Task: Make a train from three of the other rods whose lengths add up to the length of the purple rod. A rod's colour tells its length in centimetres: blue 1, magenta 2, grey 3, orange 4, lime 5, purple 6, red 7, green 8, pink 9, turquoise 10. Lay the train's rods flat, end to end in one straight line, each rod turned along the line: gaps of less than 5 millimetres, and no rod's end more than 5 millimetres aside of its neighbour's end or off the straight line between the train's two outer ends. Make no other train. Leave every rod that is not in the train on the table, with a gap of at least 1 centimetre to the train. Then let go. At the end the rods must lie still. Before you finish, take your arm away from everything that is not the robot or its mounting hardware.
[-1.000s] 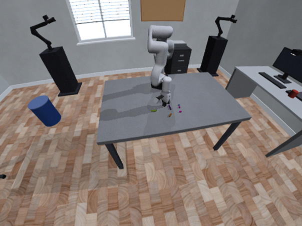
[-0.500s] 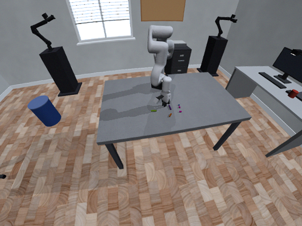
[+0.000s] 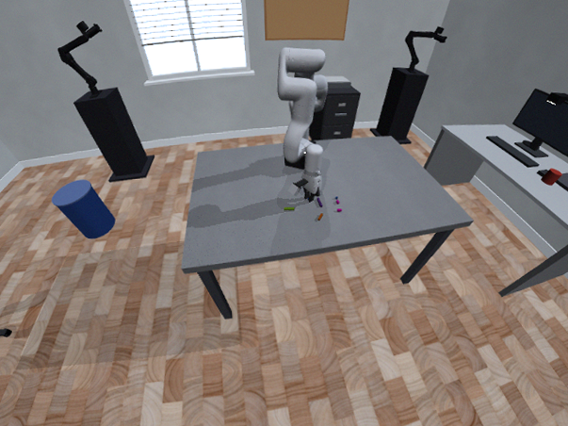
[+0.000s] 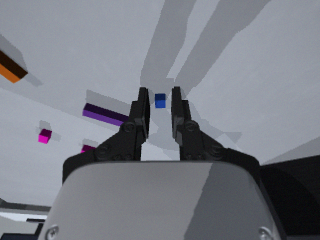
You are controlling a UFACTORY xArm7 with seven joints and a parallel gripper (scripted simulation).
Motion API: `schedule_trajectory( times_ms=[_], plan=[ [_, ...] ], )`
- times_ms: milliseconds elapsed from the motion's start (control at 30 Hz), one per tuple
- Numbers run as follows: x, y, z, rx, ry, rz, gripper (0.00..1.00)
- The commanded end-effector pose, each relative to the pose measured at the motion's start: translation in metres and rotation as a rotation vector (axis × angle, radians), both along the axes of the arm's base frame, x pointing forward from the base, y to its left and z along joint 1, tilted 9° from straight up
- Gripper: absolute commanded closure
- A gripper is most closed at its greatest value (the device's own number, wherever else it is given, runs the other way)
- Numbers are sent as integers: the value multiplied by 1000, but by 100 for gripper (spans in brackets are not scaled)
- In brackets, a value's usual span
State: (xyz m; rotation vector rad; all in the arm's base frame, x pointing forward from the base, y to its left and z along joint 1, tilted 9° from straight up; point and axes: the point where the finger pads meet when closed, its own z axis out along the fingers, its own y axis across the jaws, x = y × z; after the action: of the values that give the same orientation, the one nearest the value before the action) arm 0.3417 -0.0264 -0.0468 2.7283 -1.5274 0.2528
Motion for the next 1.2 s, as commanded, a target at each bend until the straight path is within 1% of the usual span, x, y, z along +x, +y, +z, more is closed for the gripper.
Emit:
schedule_trajectory(
  times_ms=[0, 233, 500, 567, 1033, 1167],
  plan=[
    [1, 0, 1, 0, -2, 0, 76],
    [1, 0, 4, 0, -2, 0, 76],
    [-1, 1, 16, 0, -2, 0, 76],
    [-1, 1, 16, 0, -2, 0, 76],
    [-6, 4, 49, 0, -3, 0, 76],
    [-6, 4, 52, 0, -3, 0, 76]
  ],
)
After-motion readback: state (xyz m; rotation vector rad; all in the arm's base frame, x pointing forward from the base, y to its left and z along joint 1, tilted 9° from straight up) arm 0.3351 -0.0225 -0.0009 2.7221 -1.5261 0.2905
